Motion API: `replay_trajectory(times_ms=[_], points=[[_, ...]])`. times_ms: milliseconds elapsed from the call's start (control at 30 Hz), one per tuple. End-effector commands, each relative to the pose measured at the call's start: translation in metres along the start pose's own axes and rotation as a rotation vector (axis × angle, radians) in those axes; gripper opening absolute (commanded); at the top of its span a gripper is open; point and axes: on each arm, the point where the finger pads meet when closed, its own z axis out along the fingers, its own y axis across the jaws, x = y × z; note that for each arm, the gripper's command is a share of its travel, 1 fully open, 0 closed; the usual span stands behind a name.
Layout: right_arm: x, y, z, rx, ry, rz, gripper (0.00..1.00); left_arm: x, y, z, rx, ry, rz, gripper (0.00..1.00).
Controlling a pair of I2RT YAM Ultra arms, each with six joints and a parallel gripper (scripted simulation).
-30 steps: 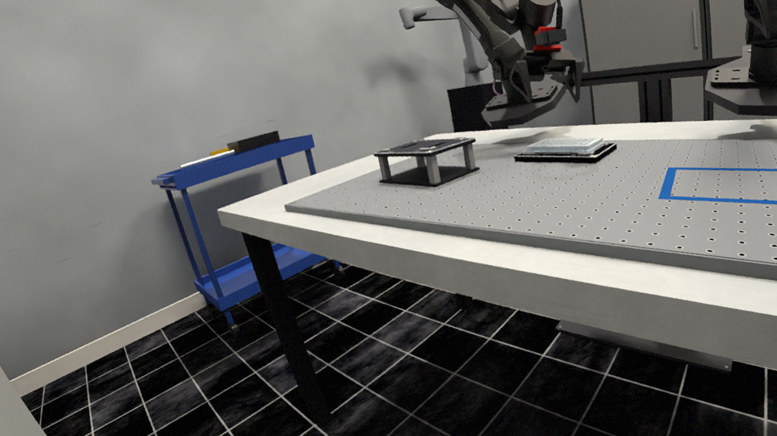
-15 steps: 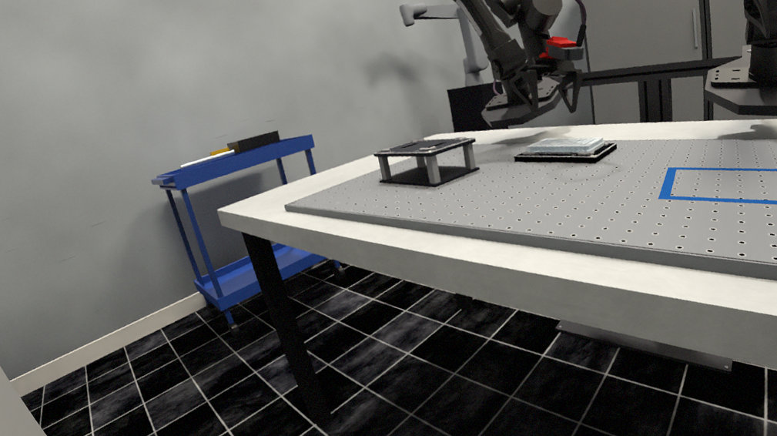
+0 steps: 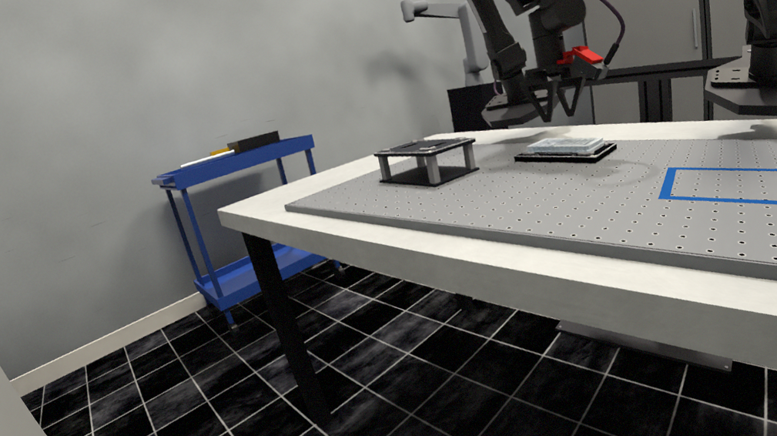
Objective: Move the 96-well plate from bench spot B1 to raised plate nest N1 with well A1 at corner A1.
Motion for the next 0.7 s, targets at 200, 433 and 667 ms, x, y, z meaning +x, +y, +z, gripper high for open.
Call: replay_trajectory(times_ms=[200, 433, 667], points=[[-0.013, -0.010, -0.006, -0.017, 0.016, -0.049, 1.00, -0.004, -0.001, 0.002, 0.011, -0.020, -0.009, 1.00], [-0.014, -0.009, 0.006, -0.029, 0.018, -0.056, 1.00, -0.004, -0.001, 0.002, 0.011, -0.020, -0.009, 1.00], [-0.014, -0.009, 0.017, -0.028, 0.017, -0.057, 1.00, -0.004, -0.001, 0.002, 0.011, -0.020, -0.009, 1.00]])
